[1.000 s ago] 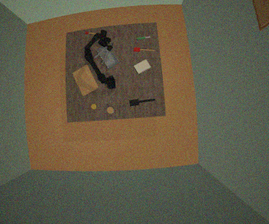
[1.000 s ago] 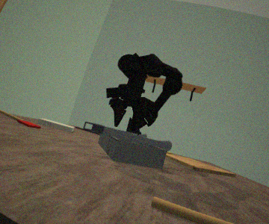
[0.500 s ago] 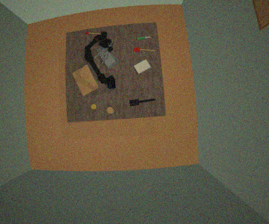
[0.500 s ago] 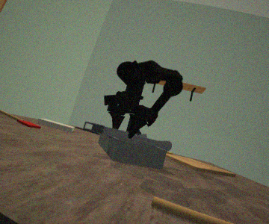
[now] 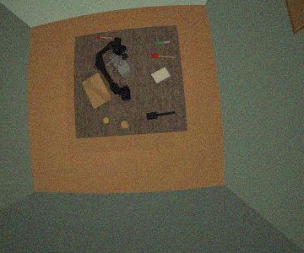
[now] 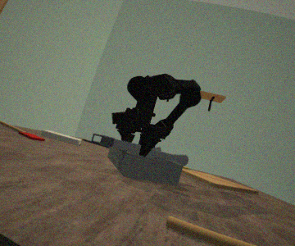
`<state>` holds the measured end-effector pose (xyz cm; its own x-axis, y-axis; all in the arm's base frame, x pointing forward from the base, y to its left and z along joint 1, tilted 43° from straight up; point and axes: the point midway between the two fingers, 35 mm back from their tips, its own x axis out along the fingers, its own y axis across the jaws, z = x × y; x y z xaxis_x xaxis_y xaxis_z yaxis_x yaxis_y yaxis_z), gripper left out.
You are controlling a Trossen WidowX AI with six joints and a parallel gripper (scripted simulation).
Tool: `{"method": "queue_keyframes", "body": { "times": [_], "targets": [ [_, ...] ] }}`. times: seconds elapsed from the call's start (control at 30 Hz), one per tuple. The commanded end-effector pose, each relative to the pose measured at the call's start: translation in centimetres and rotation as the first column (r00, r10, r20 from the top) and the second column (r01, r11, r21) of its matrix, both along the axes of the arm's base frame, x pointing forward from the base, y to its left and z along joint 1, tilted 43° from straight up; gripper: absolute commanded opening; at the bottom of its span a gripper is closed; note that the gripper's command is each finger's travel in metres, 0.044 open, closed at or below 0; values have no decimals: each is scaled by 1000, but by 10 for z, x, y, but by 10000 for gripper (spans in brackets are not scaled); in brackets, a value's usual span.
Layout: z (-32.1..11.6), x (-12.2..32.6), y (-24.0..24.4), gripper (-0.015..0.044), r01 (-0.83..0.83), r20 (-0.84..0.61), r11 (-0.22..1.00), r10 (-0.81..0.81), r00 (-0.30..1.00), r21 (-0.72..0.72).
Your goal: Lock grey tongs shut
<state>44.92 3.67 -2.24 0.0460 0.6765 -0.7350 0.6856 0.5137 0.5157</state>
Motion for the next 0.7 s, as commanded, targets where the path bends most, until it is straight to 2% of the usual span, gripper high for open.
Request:
{"method": "queue_keyframes", "body": {
  "times": [0.0, 0.23, 0.33, 0.67],
  "targets": [
    [-7, -3, 6, 440, 2, -12, 1000, -2, 1000, 7],
    [-10, -3, 10, 440, 2, -12, 1000, -2, 1000, 8],
    [-8, -1, 8, 361, -2, -2, 1000, 2, 1000, 2],
    [-8, -1, 8, 295, -2, -2, 1000, 2, 1000, 2]
  ]
}}
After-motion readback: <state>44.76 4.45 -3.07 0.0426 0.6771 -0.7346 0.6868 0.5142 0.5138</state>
